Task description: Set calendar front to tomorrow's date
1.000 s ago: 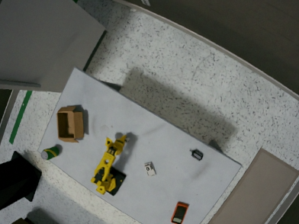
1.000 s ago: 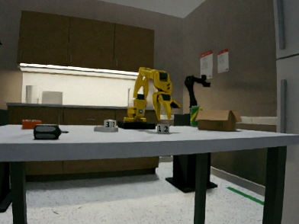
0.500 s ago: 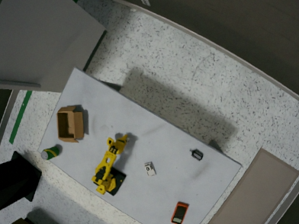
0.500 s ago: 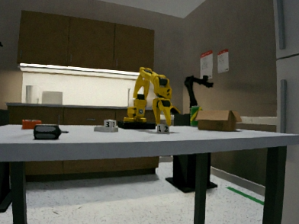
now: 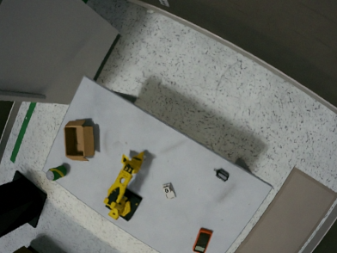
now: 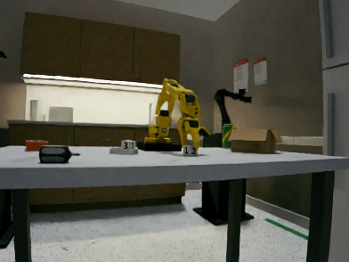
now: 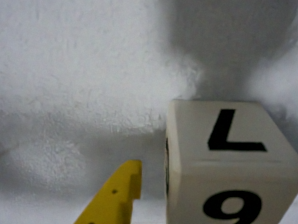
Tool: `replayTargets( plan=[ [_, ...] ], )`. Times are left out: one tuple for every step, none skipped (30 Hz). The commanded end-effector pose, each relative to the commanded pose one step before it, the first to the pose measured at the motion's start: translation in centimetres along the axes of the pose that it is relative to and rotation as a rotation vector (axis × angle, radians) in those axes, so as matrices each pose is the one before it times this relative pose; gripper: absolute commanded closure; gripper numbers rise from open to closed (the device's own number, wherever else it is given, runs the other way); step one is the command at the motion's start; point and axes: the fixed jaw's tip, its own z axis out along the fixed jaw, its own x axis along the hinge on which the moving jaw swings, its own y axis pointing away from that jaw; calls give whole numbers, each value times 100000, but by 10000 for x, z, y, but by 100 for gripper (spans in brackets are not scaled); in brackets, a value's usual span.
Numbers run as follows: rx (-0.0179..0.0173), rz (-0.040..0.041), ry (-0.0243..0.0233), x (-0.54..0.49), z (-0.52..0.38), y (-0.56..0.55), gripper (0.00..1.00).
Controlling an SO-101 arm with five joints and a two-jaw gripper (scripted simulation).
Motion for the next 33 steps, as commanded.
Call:
replayTargets(
  plan=[
    [-3852, -200, -676, -196, 7430, 7039, 65],
    [3, 0, 1, -4, 1, -1, 65],
    [0, 0, 0, 0, 0, -6, 65],
    [0, 0, 0, 0, -1, -24, 65],
    [0, 0, 0, 0, -2, -36, 65],
    [0, 0, 0, 0, -2, -54, 65],
    [0, 0, 0, 6, 2, -84, 65],
    [0, 0, 0, 0, -5, -108, 65],
    [0, 0, 0, 6, 0, -132, 66],
    [0, 0, 0, 0, -1, -168, 66],
    [0, 0, 0, 6, -8, -192, 66],
    [0, 0, 0, 1, 2, -222, 66],
    [0, 0, 0, 7, -5, -252, 67],
    [0, 0, 0, 7, 0, -282, 67],
    [0, 0, 0, 7, -7, -306, 67],
    [0, 0, 0, 1, -2, -330, 68],
    [0, 0, 0, 0, 0, 0, 68],
    [0, 0, 0, 0, 0, 0, 68],
    [-1, 0, 2, 8, 1, -351, 68],
    [0, 0, 0, 7, -4, -372, 69],
    [0, 0, 0, 7, 1, -384, 69],
    [0, 0, 0, 7, -5, -402, 70],
    [0, 0, 3, 1, 0, -414, 71],
    [0, 0, 0, 7, 0, -414, 71],
    [0, 0, 0, 7, 0, -426, 72],
    [0, 0, 0, 1, 6, -420, 72],
    [0, 0, 0, 7, 0, -414, 73],
    [0, 0, 0, 7, 6, -414, 73],
    [0, 0, 0, 1, 1, -402, 74],
    [0, 0, 3, 1, 7, -390, 74],
    [0, 0, 0, 1, 2, -372, 75],
    [0, 0, 0, 7, 8, -360, 75],
    [0, 0, 0, 1, 3, -336, 76]
  ],
)
